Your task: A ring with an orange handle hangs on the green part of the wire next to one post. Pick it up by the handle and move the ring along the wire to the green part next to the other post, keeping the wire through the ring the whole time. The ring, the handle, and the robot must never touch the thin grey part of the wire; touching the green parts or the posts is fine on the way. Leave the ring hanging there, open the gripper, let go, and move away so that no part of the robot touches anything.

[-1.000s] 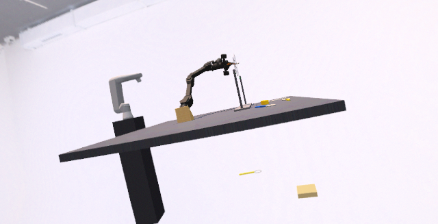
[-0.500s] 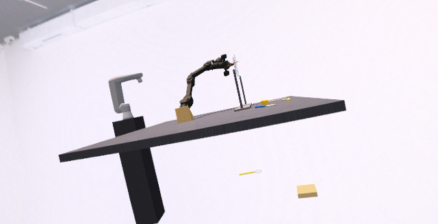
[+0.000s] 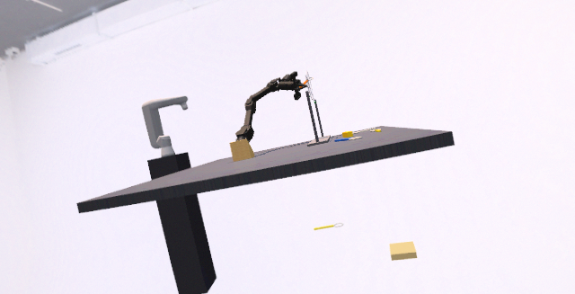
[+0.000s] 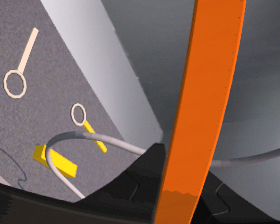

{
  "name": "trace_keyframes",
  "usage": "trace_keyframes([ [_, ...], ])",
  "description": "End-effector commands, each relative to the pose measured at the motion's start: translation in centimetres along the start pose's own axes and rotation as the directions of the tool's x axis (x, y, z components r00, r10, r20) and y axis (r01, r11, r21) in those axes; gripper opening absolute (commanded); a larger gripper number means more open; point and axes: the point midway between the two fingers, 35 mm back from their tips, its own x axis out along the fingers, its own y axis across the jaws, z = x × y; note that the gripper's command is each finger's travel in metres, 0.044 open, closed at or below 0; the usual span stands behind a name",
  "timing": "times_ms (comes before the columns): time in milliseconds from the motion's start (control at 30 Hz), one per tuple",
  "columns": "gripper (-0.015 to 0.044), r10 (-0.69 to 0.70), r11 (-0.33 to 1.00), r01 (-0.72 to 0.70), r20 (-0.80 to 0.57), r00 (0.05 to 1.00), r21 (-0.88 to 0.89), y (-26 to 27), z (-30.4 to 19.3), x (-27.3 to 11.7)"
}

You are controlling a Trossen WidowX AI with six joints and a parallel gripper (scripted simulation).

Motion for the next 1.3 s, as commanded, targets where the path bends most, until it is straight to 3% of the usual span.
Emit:
trace_keyframes([
  [0,-0.0150,0.023,0.999,-0.023,0.004,1.000,0.044,0.2,0.0,0.0],
  [1267,-0.0150,0.211,0.864,-0.236,0.105,0.972,0.444,2.0,0.4,0.1],
])
